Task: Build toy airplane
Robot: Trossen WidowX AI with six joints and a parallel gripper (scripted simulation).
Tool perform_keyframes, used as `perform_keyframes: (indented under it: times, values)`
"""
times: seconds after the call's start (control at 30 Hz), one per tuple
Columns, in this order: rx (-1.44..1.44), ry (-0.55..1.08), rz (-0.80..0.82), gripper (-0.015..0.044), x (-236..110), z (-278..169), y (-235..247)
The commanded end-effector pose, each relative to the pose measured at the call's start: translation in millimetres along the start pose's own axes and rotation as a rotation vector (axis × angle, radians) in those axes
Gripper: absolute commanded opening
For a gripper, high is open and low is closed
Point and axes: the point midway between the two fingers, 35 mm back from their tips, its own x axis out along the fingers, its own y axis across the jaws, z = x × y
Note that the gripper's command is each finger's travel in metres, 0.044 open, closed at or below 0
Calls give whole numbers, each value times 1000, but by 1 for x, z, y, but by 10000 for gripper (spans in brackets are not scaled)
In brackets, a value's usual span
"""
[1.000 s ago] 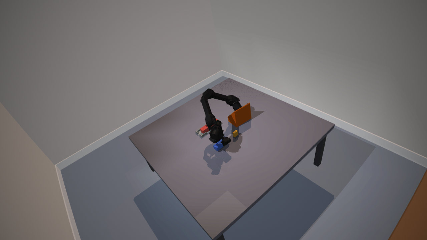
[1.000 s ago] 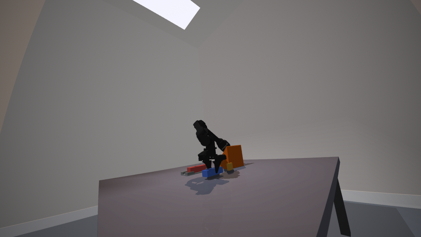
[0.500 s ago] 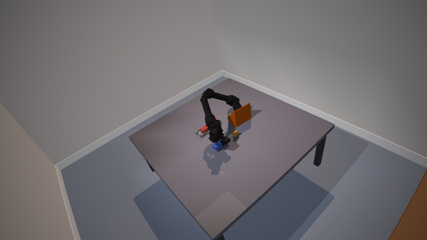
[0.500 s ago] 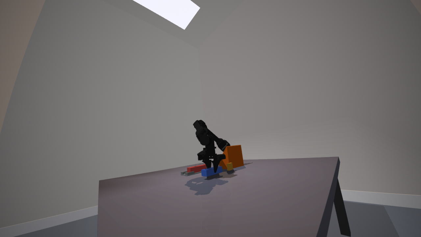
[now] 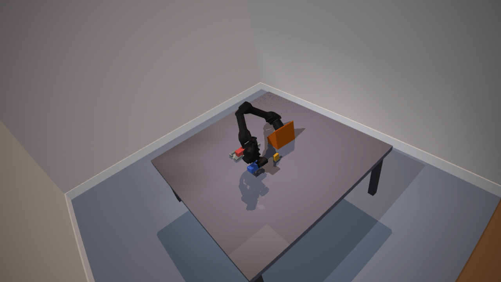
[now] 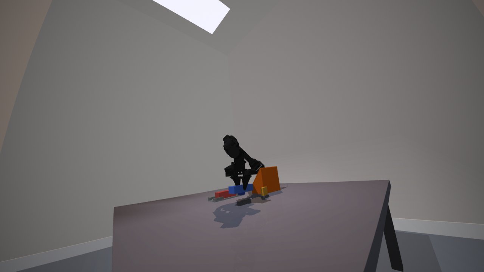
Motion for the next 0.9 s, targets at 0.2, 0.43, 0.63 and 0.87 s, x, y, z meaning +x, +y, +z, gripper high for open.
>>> perform_keyframes:
  times: [0.2, 0.43, 0.63, 0.87]
  values:
    - [-7, 8, 8, 0, -34, -1, 5]
    - [-17, 18, 7, 0, -55, -4, 6]
    - [-24, 27, 4, 0, -74, -8, 6]
    - [-32, 32, 2, 0, -85, -10, 5]
